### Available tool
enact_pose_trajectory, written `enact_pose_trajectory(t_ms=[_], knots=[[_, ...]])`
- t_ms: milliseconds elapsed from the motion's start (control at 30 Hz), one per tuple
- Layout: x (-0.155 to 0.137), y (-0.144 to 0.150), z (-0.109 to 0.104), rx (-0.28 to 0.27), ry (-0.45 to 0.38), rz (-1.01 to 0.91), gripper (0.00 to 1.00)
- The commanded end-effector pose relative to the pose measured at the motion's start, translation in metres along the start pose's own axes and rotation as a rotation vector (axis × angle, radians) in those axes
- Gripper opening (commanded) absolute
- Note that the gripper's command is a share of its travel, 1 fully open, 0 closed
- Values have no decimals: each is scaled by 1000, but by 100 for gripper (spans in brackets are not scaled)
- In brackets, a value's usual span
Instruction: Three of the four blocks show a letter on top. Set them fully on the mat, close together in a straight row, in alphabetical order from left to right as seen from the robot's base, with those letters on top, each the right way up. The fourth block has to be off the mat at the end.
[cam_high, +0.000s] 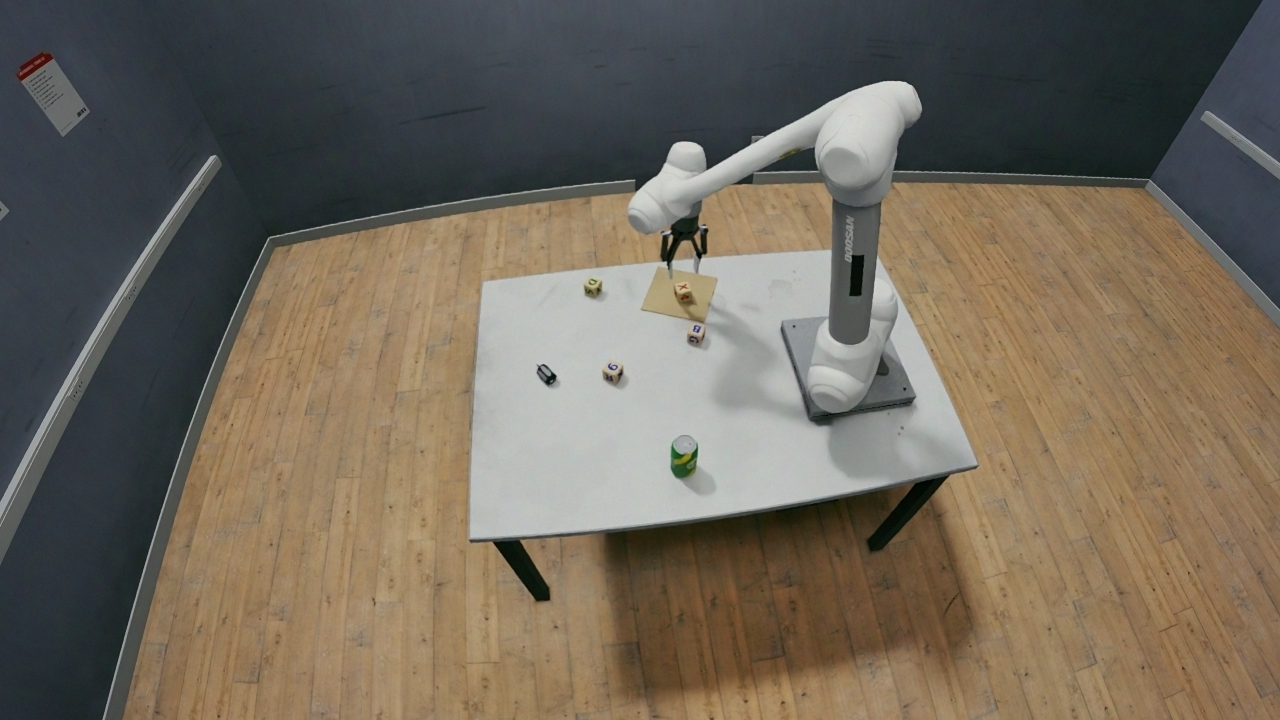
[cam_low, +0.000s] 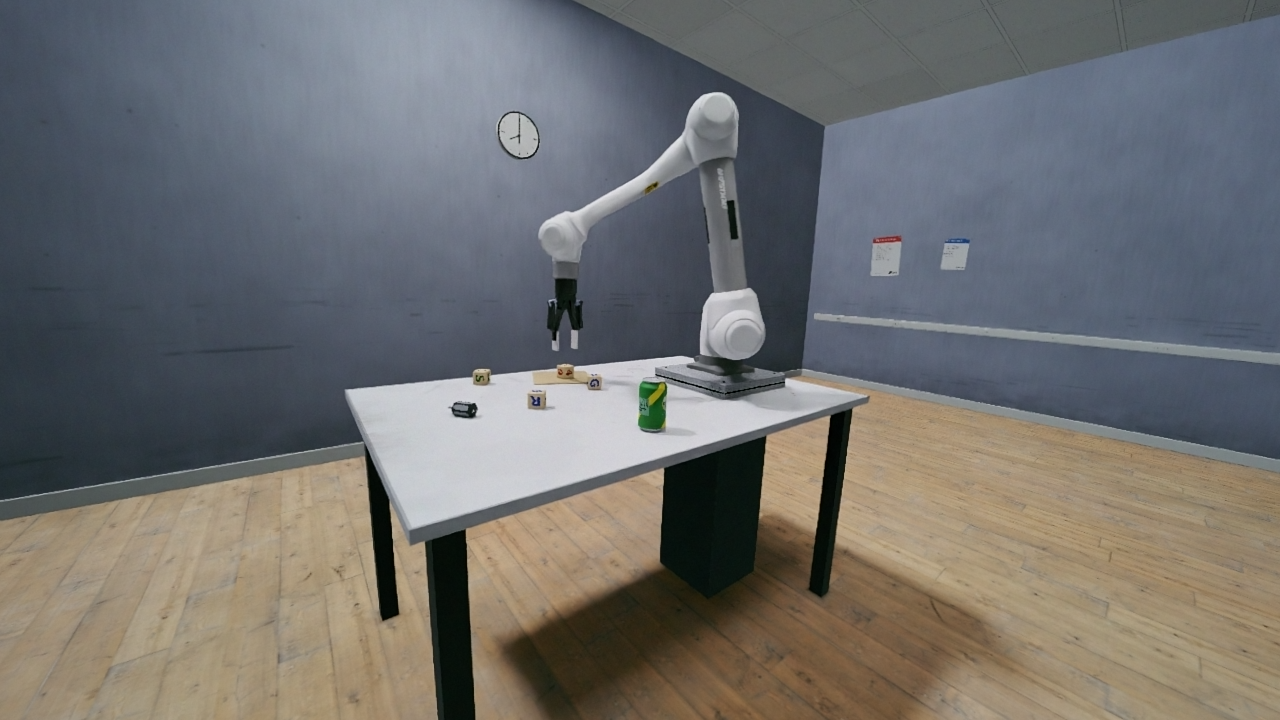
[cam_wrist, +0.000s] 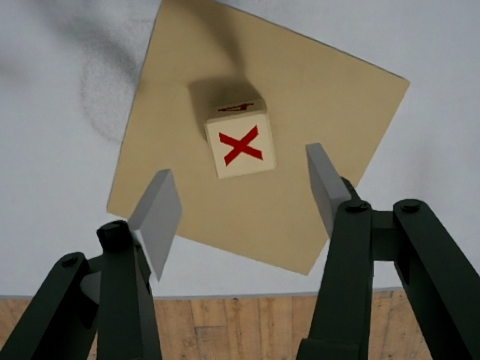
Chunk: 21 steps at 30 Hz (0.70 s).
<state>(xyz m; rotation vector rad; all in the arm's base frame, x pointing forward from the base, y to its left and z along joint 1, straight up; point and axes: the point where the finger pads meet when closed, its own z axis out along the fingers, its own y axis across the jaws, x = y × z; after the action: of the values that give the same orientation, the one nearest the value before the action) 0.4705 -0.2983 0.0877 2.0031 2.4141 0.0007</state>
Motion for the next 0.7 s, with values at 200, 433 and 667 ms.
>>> enact_pose_trajectory(t_ms=[200,433,667], knots=[[2,-2,17,1,5,0,55],[2,-2,28,1,5,0,55],[2,-2,35,1,5,1,55]])
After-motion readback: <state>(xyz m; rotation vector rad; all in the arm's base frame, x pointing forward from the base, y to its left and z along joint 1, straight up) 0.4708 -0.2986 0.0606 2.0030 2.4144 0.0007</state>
